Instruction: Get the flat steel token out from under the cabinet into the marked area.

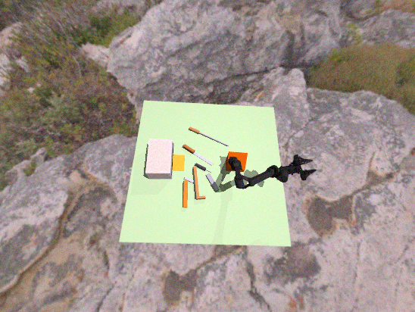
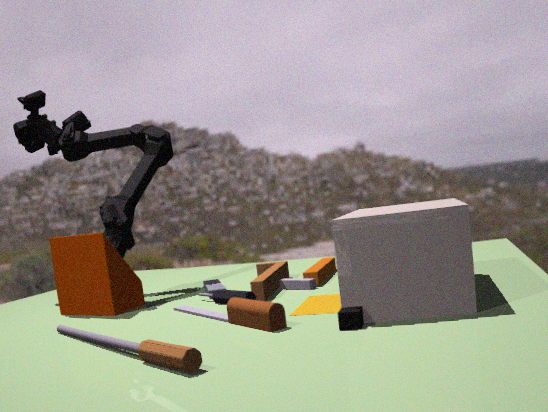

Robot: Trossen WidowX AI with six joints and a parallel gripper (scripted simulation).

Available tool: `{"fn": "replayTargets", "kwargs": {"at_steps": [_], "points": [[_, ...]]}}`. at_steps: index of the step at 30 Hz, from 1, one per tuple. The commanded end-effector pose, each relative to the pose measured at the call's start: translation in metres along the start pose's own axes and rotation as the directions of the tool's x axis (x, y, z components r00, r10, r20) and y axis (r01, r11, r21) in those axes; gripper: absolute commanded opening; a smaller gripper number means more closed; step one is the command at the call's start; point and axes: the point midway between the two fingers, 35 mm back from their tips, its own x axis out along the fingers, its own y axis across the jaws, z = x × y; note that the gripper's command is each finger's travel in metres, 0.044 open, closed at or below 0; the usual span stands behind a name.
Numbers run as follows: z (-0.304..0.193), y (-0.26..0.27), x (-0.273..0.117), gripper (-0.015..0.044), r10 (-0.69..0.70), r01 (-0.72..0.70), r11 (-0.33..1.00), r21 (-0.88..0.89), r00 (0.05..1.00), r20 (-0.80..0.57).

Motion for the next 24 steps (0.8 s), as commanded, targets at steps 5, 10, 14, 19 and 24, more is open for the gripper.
{"fn": "replayTargets", "kwargs": {"at_steps": [5,10,14,19,24], "points": [[0.0,0.0,0.0,0.0269,0.0,0.0,1.0,0.0,1.0,0.0],[0.0,0.0,0.0,0.0147,0.0,0.0,1.0,0.0,1.0,0.0],[0.0,0.0,0.0,0.0146,0.0,0.0,1.0,0.0,1.0,0.0],[0.005,0.01,-0.008,0.0015,0.0,0.0,1.0,0.0,1.0,0.0],[0.005,0.01,-0.009,0.0,0.0,0.0,1.0,-0.001,1.0,0.0]]}}
